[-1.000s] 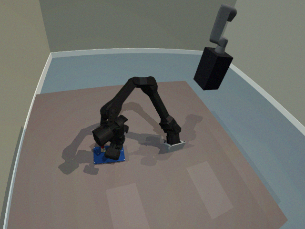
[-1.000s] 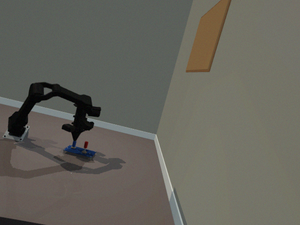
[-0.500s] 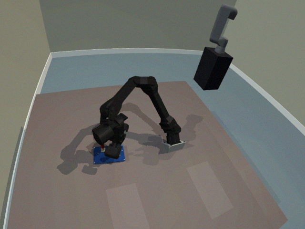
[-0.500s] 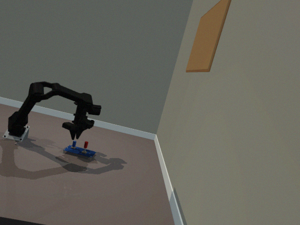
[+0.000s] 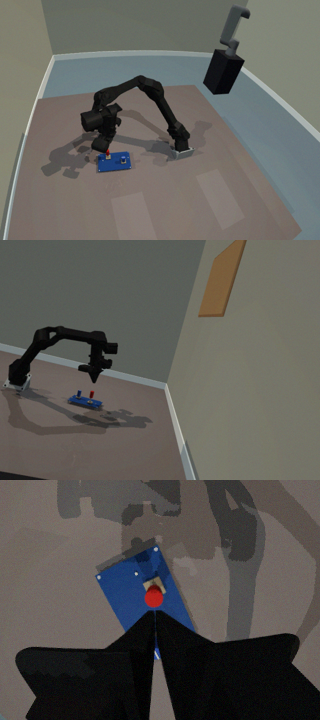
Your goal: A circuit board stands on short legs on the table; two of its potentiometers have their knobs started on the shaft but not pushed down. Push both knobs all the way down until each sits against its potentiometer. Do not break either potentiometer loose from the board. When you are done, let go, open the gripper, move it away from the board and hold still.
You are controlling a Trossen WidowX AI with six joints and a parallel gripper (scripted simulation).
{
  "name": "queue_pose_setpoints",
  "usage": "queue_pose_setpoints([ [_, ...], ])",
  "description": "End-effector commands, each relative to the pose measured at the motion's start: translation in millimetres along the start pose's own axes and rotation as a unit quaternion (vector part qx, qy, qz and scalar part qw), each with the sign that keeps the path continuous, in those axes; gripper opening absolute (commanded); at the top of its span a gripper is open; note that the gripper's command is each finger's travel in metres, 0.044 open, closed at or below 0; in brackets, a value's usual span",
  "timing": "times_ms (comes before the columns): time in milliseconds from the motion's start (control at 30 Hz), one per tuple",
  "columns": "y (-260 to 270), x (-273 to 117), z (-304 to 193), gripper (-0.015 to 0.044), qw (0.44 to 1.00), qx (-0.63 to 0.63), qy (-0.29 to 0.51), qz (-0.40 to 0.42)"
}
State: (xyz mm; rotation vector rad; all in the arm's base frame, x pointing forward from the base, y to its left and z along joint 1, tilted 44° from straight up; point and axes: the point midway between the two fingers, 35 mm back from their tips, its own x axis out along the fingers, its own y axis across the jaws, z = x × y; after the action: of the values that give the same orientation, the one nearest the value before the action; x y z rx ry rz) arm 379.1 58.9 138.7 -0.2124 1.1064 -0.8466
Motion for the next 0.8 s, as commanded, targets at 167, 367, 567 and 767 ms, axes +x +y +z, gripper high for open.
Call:
queue_pose_setpoints([
  [167,-0.5,19.5,-0.5,0.0000,1.000,-0.006,-0.001,-0.002],
  [367,-0.6,22.0,-0.8,0.0000,1.000,-0.006,-0.001,-0.002],
  [567,-1.0,31.2,-1.8,0.0000,1.000,-0.006,-0.001,-0.002],
  [767,-1.7,39.6,-3.0,0.0000,1.000,-0.006,-0.001,-0.002],
])
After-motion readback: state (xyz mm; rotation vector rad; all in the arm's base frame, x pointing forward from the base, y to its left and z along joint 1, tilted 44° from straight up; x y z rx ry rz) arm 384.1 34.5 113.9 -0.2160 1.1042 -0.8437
